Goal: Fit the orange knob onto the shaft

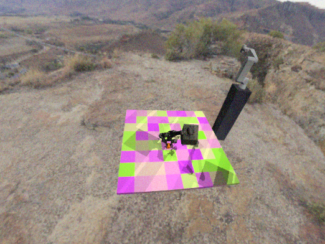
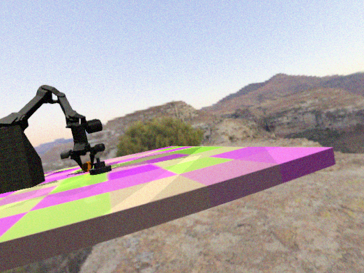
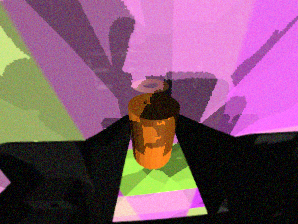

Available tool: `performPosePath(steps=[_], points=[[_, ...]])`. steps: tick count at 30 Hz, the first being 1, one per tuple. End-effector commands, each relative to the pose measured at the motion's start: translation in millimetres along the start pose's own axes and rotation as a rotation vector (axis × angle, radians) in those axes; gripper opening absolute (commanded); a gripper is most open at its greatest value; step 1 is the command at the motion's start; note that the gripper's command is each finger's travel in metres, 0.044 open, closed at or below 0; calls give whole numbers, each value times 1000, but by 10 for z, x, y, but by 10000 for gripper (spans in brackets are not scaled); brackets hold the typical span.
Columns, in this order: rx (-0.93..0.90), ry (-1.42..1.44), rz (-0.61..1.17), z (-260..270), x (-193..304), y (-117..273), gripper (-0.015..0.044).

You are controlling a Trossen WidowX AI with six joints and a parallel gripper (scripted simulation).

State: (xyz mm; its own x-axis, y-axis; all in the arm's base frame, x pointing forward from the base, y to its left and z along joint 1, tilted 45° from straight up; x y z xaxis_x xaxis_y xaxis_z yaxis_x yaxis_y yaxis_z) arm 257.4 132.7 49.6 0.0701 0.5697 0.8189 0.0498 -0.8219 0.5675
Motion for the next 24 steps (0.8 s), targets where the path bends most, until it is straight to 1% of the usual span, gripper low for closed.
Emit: performPosePath(steps=[1,24], points=[[-2,-3,-18,-2,24,4,180],[-43,0,-422,-65,667,15,180]])
Point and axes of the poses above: the point midway between the two fingers, 35 mm back from their tips, its own y axis back along the fingers, its own z axis across the jaws, x = y × z, the point moved 10 cm from there along y, back along the fingers, and after that the axes turned 6 degrees about -y, right-handed, at the moved point
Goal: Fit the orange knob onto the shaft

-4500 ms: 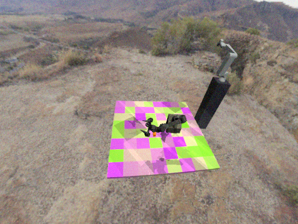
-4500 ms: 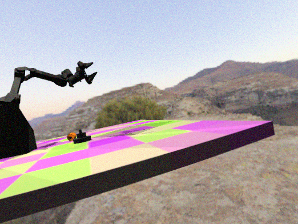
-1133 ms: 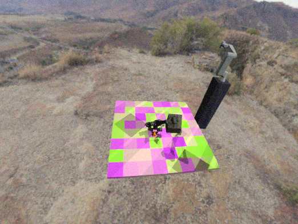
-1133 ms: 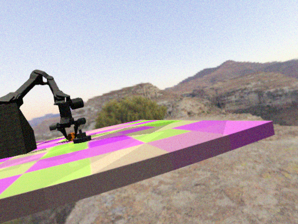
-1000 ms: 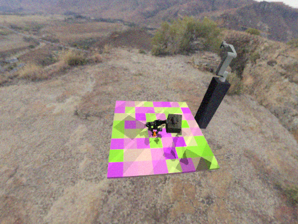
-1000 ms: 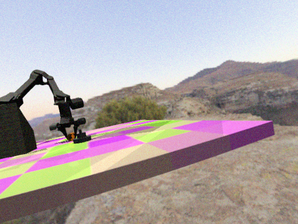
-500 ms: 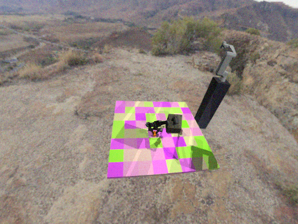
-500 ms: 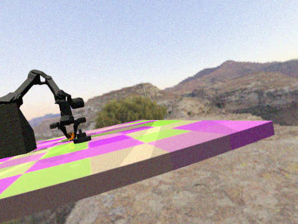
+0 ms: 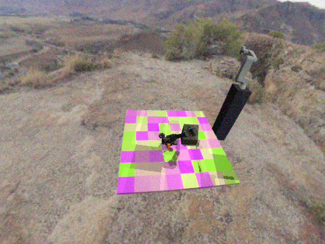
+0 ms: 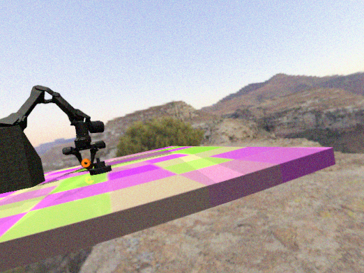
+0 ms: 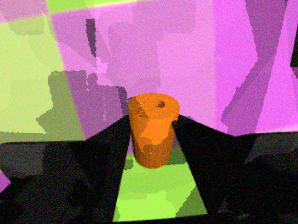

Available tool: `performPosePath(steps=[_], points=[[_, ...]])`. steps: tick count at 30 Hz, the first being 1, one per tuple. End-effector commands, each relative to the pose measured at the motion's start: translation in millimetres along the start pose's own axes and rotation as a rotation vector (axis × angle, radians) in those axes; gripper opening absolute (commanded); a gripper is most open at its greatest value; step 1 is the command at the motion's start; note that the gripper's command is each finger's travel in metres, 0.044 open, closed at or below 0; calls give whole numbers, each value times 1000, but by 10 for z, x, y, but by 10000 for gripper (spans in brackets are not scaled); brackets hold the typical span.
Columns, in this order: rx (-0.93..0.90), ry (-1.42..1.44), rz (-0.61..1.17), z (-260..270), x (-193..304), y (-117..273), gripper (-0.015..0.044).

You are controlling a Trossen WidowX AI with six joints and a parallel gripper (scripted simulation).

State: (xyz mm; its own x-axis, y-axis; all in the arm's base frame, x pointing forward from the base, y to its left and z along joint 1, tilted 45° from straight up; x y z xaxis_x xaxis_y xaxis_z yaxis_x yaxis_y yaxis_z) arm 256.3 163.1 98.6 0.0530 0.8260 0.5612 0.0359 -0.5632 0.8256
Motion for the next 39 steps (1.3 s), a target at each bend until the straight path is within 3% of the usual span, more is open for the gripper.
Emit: performPosePath(steps=[1,39], points=[[-9,-1,-73,-15,119,26,180],[-75,-2,-722,-117,1121,-129,180]])
Point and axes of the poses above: the point midway between the two fingers, 35 mm back from their tips, its own y axis back along the fingers, its own z axis across the jaws, x = y × z, the point moved 10 cm from there along y, back along the fingers, and after that the axes turned 6 degrees about -y, right-handed, at the moved point
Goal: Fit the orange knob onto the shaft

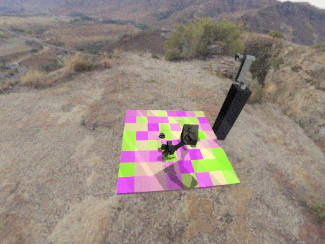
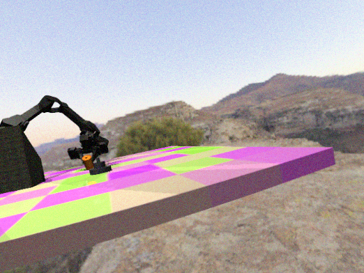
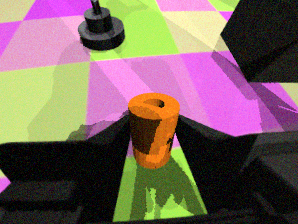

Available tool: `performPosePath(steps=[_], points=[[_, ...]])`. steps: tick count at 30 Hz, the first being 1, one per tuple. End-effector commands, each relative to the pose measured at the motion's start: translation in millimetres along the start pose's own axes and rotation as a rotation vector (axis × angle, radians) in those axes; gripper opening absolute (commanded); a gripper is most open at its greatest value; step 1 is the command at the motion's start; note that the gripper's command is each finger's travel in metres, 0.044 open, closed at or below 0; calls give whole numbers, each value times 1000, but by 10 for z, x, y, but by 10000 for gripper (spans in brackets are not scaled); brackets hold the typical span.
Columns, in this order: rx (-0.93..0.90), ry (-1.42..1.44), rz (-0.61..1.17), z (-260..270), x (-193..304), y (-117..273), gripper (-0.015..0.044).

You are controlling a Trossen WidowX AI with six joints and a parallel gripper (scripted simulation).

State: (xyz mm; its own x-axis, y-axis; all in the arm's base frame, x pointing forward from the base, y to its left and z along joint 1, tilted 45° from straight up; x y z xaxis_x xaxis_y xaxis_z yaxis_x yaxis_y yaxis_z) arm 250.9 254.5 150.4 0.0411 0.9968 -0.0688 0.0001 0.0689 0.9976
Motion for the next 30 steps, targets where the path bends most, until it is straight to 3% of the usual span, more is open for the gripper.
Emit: performPosePath(steps=[1,11,15,18,30], points=[[-10,-3,-74,-15,113,23,180],[-26,-3,-243,-42,376,46,180],[-22,-3,-195,-36,317,63,180],[-24,1,-211,-38,327,50,259],[-24,1,-211,-38,327,50,260]])
Point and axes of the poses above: the point midway between the two fingers, 35 mm back from their tips, its own y axis back along the fingers, its own z axis across the jaws, x = y × z, the point moved 10 cm from there along y, back along the fingers, and after that the axes turned 6 degrees about -y, right-handed, at the moved point
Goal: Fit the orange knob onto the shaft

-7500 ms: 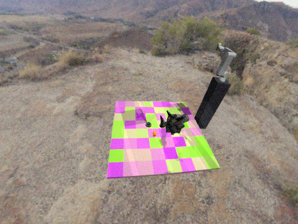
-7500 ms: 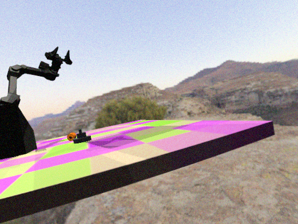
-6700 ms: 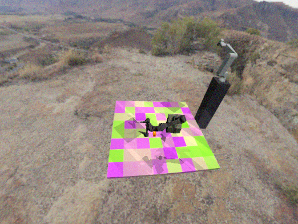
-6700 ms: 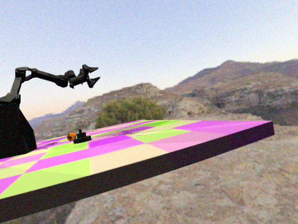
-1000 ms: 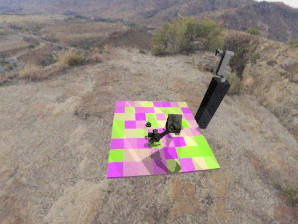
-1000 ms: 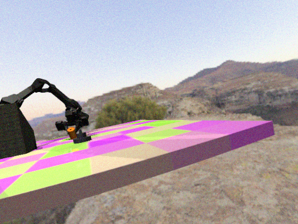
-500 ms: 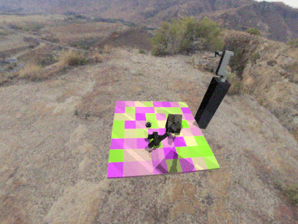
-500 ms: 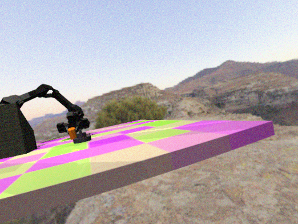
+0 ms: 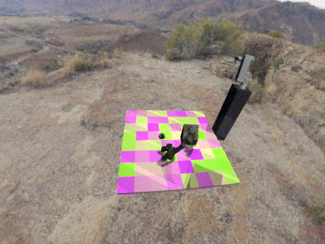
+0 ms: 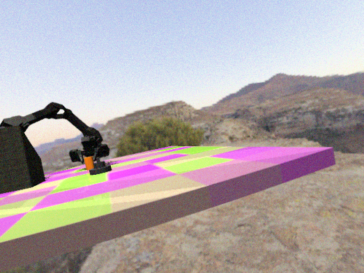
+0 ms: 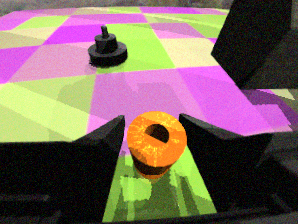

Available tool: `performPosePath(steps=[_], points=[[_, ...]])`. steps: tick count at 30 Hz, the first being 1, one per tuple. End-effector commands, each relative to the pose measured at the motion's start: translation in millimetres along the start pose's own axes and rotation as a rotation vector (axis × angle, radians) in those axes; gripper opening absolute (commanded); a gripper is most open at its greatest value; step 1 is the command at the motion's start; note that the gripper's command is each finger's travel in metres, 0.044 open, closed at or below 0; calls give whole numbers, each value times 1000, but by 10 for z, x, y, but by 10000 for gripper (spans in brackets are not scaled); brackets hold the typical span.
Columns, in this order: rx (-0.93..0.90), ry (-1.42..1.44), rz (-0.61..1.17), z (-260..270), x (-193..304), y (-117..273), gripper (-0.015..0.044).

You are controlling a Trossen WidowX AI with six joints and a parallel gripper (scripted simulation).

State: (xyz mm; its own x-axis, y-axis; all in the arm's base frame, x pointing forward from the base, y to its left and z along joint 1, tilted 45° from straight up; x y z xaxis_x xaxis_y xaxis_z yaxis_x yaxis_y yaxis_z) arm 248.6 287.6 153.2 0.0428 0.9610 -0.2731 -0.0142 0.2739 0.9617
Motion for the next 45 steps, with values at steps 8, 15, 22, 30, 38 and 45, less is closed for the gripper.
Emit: performPosePath(steps=[8,15,22,30,38,45], points=[[-1,1,-3,-1,0,-1,260],[-1,1,-3,-1,0,-1,339],[-1,1,-3,-1,0,-1,440],[-2,0,-2,54,-347,200,440],[-2,-1,-2,70,-700,378,440],[98,-24,199,147,-923,259,440]])
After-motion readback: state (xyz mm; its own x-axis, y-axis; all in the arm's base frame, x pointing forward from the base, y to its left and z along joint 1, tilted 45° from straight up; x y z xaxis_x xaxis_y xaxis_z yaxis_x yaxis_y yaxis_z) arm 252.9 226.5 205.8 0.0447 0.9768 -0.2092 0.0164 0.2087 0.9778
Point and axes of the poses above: the point midway between the two fingers, 35 mm back from their tips, its own y axis back along the fingers, its own z axis across the jaws, x = y × z, the point moved 10 cm from there along y, back along the fingers, and after that the axes turned 6 degrees about -y, right-handed, at the moved point
